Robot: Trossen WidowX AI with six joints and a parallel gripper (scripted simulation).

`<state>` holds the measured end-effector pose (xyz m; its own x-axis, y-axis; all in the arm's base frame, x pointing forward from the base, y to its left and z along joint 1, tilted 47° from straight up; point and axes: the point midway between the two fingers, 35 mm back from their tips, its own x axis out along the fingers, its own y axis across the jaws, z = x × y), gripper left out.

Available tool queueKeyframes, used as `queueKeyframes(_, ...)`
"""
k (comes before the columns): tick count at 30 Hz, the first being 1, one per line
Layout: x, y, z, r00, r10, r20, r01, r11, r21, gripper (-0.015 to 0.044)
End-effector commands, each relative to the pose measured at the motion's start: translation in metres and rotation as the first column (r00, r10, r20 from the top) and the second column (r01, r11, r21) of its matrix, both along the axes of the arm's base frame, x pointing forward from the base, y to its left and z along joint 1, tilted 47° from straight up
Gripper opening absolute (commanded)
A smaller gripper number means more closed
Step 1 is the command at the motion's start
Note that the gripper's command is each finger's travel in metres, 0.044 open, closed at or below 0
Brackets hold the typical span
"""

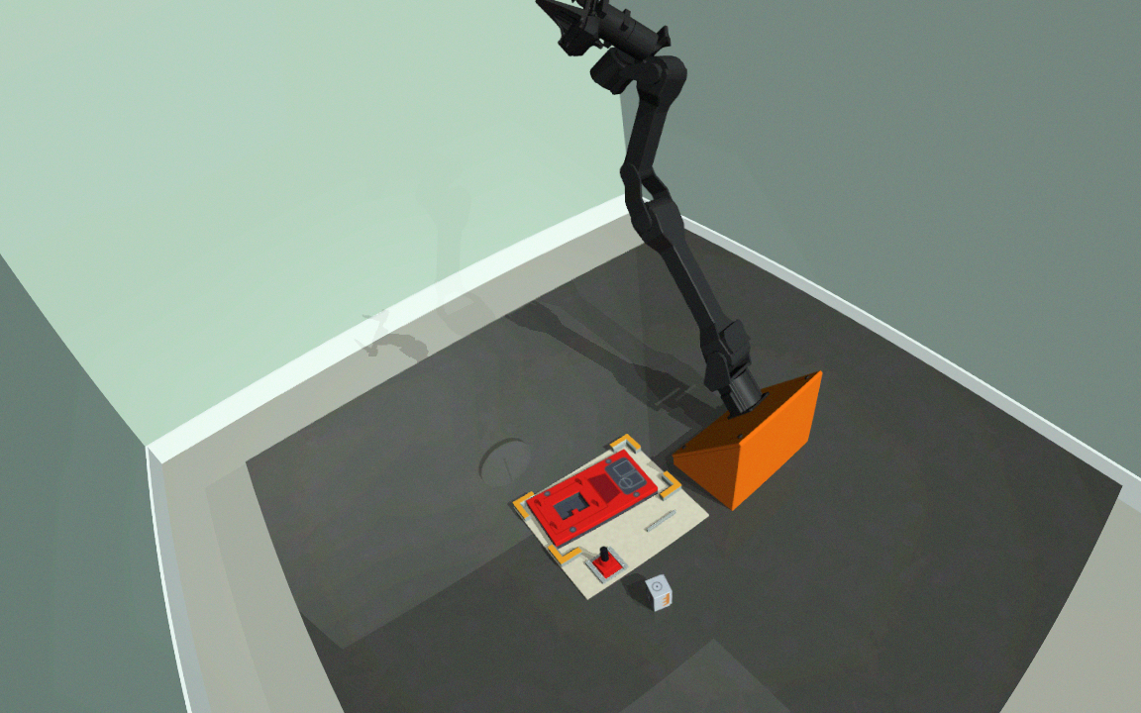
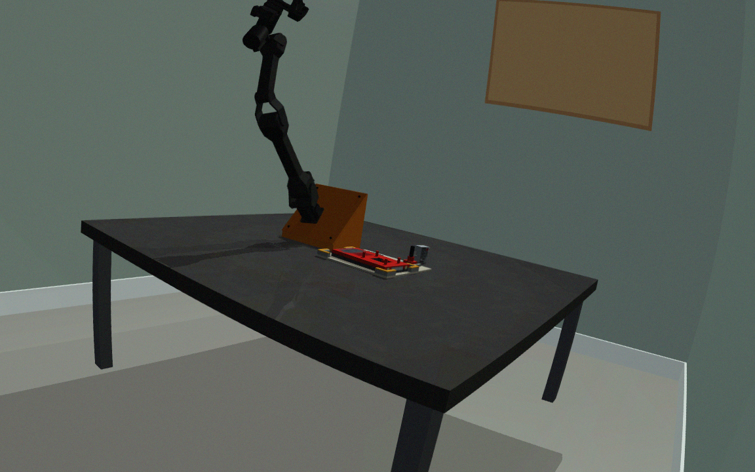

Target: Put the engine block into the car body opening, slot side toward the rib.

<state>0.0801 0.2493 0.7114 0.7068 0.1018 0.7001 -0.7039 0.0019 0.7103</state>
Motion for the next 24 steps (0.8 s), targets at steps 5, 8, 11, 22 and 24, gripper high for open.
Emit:
queueKeyframes(5, 0.006, 0.006, -0.003, 1.000, -0.026, 0.012, 0.027, 0.999, -0.028, 0.0440)
queueKeyframes(8, 0.013, 0.012, -0.007, 0.998, -0.057, 0.025, 0.058, 0.996, -0.062, 0.0440)
queueKeyframes(11, 0.018, 0.025, -0.012, 0.997, -0.067, 0.032, 0.070, 0.992, -0.102, 0.0440)
queueKeyframes(22, 0.043, 0.048, -0.022, 0.988, -0.128, 0.083, 0.142, 0.974, -0.176, 0.0440)
queueKeyframes(24, 0.049, 0.059, -0.027, 0.986, -0.128, 0.104, 0.147, 0.968, -0.204, 0.0440)
